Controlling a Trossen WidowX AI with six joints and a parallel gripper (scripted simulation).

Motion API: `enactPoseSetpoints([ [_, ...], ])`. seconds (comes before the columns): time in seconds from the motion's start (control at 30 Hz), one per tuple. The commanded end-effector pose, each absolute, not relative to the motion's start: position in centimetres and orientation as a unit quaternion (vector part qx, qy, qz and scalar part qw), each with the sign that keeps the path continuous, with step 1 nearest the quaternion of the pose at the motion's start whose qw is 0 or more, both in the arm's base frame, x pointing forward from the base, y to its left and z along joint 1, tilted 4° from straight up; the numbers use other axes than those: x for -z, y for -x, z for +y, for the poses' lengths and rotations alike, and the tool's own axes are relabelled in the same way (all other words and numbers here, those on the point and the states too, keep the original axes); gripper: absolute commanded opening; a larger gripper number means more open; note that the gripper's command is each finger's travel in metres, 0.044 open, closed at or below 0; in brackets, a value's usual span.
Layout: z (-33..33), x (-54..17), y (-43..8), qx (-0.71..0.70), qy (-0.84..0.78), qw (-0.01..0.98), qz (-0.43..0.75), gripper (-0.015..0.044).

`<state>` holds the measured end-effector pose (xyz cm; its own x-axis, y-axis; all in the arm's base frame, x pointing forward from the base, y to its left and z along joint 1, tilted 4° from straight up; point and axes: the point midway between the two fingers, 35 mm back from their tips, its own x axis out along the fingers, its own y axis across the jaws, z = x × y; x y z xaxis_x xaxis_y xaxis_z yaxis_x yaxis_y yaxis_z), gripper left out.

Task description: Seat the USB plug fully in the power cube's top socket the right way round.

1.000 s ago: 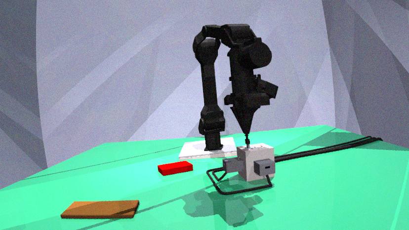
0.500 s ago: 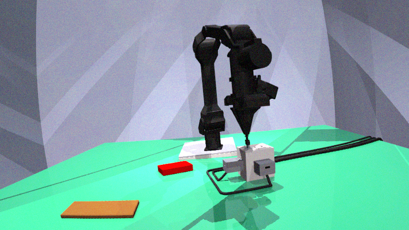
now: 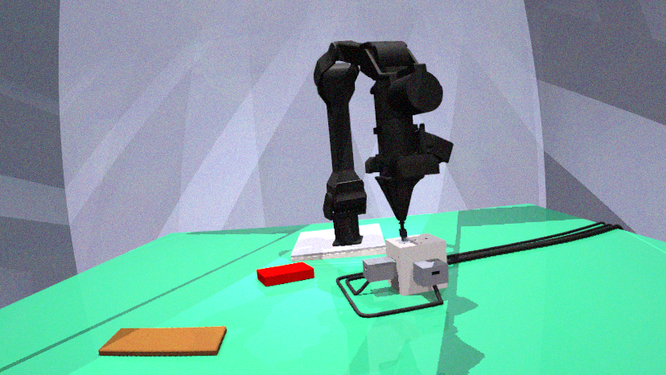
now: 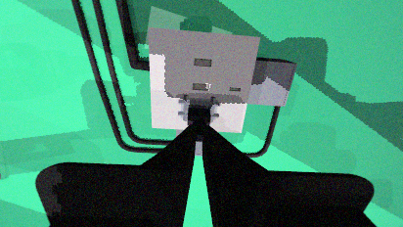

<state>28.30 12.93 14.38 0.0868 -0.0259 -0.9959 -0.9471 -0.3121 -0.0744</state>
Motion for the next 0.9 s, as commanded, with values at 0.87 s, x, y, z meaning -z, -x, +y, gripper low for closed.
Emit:
enactPoseSetpoints([
  [0.87, 12.89, -13.98, -28.4, -0.541, 0.604, 0.424, 0.404, 0.0],
])
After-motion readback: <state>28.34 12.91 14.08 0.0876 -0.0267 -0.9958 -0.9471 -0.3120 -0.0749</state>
